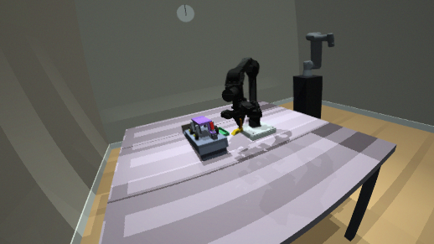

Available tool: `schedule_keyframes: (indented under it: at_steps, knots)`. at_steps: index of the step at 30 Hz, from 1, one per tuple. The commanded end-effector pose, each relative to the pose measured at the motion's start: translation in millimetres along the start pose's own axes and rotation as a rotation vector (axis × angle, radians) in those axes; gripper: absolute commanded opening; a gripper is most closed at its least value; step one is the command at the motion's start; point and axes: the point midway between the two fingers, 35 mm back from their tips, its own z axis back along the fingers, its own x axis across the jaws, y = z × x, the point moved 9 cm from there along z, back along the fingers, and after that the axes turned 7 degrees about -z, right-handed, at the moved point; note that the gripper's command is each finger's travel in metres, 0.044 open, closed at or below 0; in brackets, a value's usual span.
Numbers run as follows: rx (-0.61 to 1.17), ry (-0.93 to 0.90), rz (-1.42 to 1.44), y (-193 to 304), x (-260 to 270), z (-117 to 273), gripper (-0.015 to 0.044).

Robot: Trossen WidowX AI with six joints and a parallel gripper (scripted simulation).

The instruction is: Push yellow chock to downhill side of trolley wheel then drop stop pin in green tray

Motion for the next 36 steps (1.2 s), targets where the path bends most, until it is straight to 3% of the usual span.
schedule_keyframes:
  at_steps: [1,14,22,36]
  knots:
    - [-0.005,0.012,-0.002,0,-1,15,0.0000]
    - [-0.005,0.013,-0.002,-3,-5,51,0.0000]
    - [-0.005,0.013,-0.008,-3,-6,52,0.0000]
    - [-0.010,0.013,-0.455,-3,-6,52,0.0000]
